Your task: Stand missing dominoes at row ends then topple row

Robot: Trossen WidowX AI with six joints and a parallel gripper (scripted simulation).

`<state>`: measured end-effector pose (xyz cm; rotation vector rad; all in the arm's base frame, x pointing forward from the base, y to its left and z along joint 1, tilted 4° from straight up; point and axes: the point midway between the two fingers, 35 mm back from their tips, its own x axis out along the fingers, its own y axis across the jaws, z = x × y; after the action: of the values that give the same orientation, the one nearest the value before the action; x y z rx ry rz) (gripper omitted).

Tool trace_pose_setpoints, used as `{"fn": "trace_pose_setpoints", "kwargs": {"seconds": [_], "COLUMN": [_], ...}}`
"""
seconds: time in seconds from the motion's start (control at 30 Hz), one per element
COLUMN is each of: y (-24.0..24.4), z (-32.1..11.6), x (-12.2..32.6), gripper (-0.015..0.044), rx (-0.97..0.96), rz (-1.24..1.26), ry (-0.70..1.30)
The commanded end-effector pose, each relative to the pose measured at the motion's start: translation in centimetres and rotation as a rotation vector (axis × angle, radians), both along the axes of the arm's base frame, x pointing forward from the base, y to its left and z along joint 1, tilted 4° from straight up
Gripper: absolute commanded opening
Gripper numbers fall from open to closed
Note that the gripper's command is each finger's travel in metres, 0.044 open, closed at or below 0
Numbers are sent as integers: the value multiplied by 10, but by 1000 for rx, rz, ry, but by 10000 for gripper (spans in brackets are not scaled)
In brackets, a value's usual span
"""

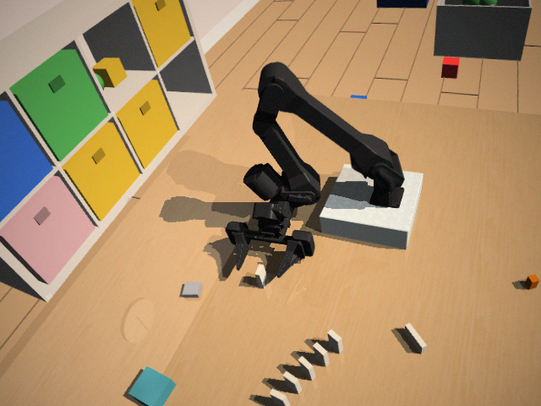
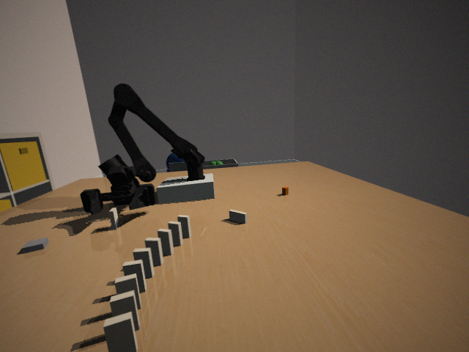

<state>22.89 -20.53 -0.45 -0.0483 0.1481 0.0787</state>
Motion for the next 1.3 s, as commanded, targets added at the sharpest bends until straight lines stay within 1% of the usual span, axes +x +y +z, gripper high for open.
{"fn": "trace_pose_setpoints", "kwargs": {"seconds": [0.0,0.17,0.37,0.43,0.5,0.67,0.87,1.0,1.2,1.27], "y": [-1,2,1,-6,-19,-46,-47,-31,-12,-5], "z": [15,46,46,42,34,14,18,33,66,71], "x": [1,3,3,9,21,52,73,68,52,44], "gripper": [440,440,440,440,440,440,440,440,440,440], "rx": [-2,-3,5,74,207,600,895,1009,1020,1014], "rz": [-3,0,-3,-30,-86,-301,-611,-869,-1182,-1241], "ry": [0,-2,2,37,110,377,692,900,1056,1107]}}
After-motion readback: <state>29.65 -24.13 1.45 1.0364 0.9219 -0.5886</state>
